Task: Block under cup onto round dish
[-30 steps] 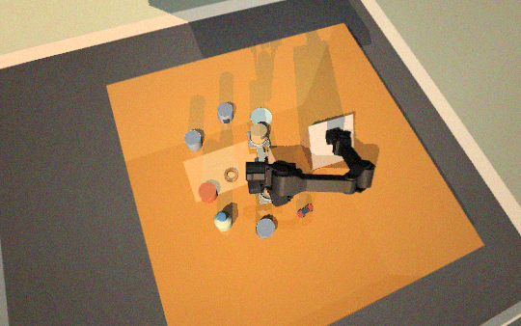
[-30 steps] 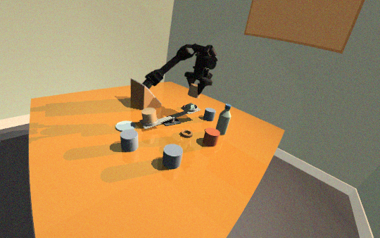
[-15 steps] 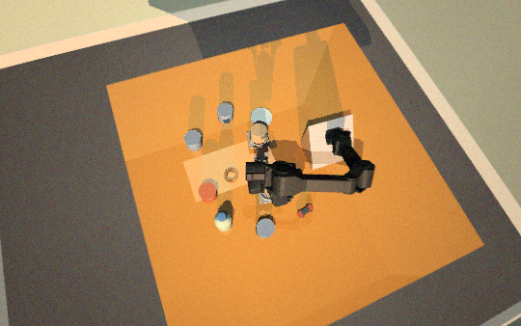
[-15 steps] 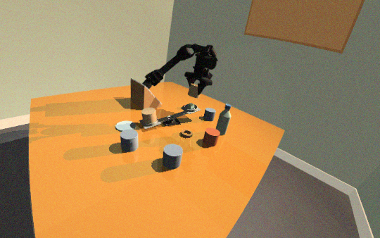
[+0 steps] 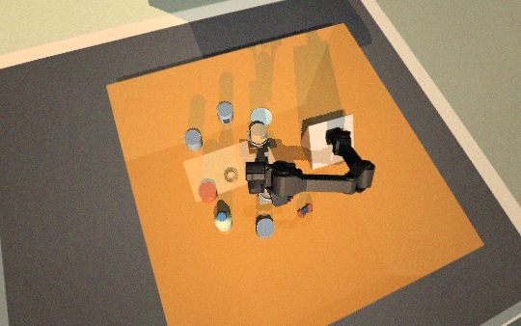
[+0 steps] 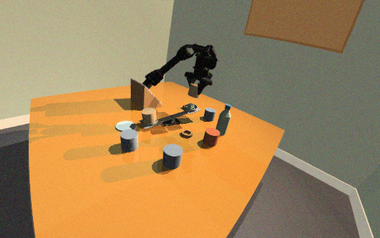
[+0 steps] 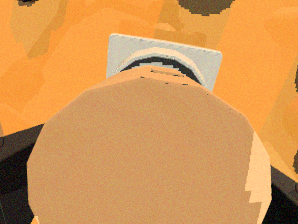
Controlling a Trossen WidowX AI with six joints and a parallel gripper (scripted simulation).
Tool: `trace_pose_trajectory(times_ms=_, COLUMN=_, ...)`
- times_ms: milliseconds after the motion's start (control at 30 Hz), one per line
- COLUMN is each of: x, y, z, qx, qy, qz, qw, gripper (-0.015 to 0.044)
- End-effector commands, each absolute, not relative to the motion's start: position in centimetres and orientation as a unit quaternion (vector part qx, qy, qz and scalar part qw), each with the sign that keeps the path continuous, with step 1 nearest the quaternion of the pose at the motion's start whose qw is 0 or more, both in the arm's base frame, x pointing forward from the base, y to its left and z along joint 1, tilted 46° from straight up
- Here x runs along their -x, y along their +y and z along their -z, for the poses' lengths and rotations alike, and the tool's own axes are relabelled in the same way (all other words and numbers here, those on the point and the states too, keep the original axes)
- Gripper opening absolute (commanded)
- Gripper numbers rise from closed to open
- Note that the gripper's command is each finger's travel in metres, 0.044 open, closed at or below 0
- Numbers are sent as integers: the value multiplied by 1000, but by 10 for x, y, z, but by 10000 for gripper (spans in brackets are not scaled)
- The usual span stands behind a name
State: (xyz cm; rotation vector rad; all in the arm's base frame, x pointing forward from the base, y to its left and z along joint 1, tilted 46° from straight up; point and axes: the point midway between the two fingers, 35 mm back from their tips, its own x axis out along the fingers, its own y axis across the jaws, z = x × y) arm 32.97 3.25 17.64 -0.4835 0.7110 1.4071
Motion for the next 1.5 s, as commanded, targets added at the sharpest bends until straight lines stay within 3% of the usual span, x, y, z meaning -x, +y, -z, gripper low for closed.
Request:
trace_pose_trajectory(times_ms=0, x=-330, y=32, z=-176, qx=215, qy=317, qz=-626, qw=680, gripper=0)
trace_pose_trajectory(times_ms=633, x=-330, y=32, z=-176, qx=215, qy=317, qz=-625, qw=680, gripper=0)
trace_pose_trajectory(times_ms=1467, x=-276, y=118, z=-186, qx=227, qy=326, qz=-620, qw=676, gripper=0)
